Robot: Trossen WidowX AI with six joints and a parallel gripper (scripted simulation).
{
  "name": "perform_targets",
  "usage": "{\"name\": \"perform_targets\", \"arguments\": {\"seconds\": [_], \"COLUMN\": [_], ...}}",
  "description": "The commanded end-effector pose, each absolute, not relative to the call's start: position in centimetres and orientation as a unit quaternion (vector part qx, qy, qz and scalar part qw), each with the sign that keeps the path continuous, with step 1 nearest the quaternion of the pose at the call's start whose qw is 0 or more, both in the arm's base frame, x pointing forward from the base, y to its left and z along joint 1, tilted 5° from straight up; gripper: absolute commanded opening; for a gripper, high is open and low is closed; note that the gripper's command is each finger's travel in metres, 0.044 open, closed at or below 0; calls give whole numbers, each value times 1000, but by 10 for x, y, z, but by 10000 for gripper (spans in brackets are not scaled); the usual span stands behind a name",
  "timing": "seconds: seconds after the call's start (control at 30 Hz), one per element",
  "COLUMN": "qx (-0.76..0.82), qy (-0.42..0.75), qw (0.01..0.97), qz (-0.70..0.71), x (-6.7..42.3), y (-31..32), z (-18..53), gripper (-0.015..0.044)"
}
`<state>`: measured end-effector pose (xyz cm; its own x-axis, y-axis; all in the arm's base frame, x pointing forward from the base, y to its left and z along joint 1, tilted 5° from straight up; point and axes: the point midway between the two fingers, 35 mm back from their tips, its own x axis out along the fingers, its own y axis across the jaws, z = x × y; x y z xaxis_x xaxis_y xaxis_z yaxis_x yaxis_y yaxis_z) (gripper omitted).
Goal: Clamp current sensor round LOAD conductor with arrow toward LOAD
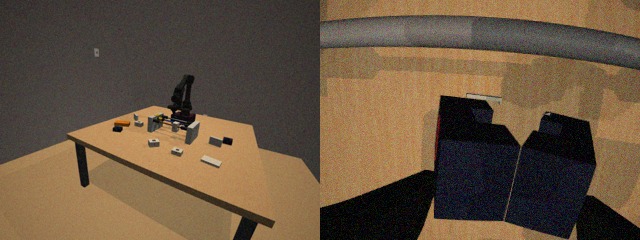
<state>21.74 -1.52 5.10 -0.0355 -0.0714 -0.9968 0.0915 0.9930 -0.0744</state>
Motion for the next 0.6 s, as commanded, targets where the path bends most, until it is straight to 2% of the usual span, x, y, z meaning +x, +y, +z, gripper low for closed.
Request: {"name": "perform_targets", "arguments": {"seconds": [0.0, 0.4, 0.57], "qx": [10, 9, 15], "qy": [711, 713, 712], "qw": [700, 699, 699], "qz": [-59, -57, -63], "x": [222, 213, 214], "y": [-13, -8, -8], "z": [74, 140, 144], "gripper": [0, 0, 0]}}
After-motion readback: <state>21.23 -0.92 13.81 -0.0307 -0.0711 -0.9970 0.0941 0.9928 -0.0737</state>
